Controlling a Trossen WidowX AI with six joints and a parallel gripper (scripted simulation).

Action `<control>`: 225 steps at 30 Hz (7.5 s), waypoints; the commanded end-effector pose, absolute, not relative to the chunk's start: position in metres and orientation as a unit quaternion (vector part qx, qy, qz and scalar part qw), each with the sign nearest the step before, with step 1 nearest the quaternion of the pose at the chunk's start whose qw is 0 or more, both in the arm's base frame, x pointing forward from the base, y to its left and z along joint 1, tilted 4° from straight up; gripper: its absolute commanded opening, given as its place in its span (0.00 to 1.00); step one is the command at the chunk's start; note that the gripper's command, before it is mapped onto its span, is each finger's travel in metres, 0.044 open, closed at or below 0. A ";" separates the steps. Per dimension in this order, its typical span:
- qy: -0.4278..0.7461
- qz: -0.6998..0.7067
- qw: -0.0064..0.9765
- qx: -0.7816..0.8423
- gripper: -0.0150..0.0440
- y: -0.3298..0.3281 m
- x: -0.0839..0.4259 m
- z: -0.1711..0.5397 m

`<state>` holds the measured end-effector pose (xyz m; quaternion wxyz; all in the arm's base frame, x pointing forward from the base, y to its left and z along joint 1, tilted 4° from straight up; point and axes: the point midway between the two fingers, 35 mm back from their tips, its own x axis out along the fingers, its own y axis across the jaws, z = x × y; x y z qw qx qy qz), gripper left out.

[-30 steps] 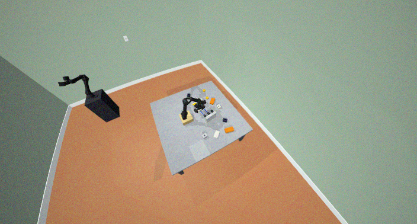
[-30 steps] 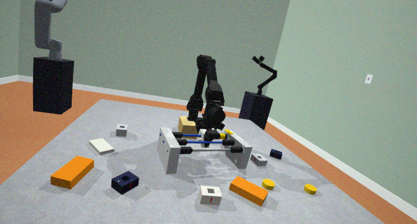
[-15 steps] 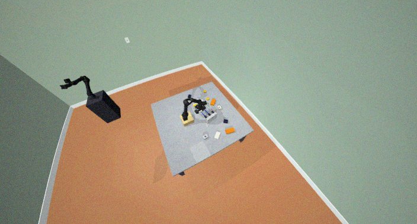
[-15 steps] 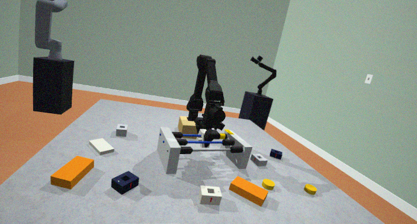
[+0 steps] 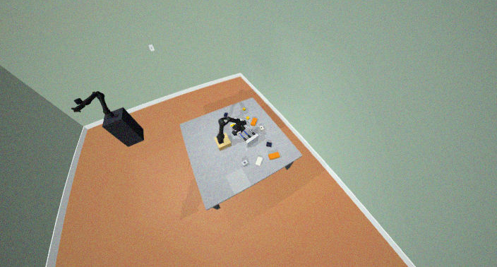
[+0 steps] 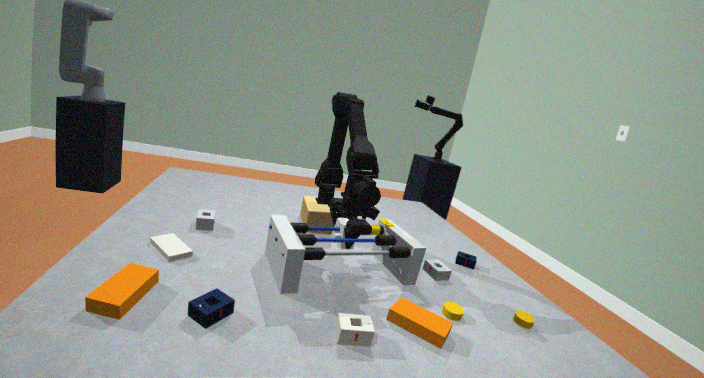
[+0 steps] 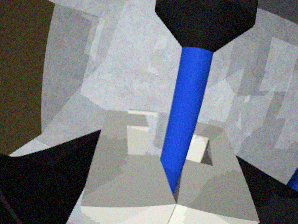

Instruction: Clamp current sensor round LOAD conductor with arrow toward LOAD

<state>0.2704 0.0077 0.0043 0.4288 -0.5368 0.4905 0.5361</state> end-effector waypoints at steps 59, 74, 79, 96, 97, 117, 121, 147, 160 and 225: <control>0.479 0.524 0.441 -0.549 0.65 0.008 0.272 0.018; 0.478 0.526 0.441 -0.549 0.81 0.009 0.272 0.018; 0.478 0.526 0.441 -0.549 0.75 0.009 0.272 0.018; 0.475 0.525 0.441 -0.551 0.36 0.009 0.272 0.022; 0.477 0.525 0.441 -0.549 0.32 0.009 0.272 0.019; 0.450 0.503 0.467 -0.572 0.25 0.008 0.267 0.020; 0.450 0.503 0.466 -0.572 0.25 0.008 0.267 0.019; 0.452 0.501 0.468 -0.571 0.71 0.008 0.268 0.018; 0.452 0.501 0.468 -0.571 0.71 0.008 0.268 0.018; 0.474 0.525 0.442 -0.553 1.00 0.014 0.270 0.127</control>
